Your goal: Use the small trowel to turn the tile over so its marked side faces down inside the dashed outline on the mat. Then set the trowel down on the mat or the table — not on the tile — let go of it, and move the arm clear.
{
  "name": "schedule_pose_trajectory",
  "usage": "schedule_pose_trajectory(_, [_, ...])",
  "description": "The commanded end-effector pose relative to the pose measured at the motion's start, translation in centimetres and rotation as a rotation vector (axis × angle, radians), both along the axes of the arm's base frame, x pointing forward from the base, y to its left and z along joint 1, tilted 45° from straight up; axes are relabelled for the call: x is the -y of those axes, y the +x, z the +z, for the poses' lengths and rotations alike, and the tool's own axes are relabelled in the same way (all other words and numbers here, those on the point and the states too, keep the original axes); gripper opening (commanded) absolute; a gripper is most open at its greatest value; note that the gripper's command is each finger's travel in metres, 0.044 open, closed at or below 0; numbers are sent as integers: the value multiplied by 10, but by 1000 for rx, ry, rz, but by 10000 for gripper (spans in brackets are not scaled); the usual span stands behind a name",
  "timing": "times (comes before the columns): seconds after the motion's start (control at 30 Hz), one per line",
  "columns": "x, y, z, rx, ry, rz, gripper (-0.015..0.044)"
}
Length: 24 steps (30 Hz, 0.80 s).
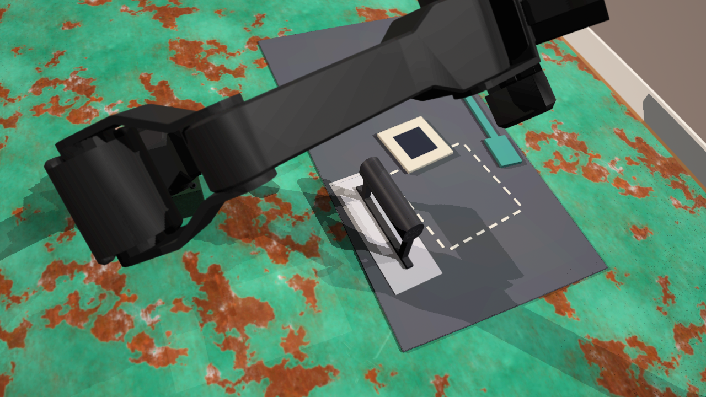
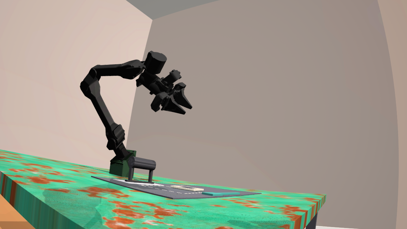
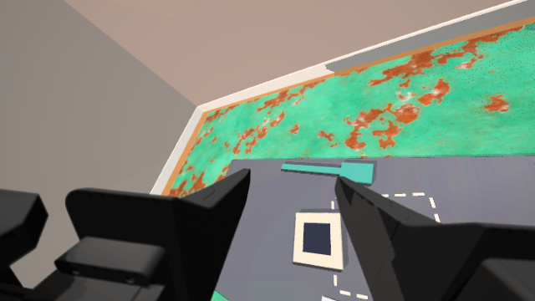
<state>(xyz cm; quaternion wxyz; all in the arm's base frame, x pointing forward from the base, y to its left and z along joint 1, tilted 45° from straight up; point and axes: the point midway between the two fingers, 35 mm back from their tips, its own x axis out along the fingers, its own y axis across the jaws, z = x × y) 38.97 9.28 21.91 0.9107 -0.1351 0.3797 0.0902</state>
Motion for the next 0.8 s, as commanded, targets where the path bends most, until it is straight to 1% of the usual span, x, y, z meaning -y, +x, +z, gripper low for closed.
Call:
schedule_pose_trajectory(0.0, [9, -3, -13, -45, -97, 26, 270])
schedule_pose_trajectory(0.77, [63, -35, -62, -367, -659, 308, 270])
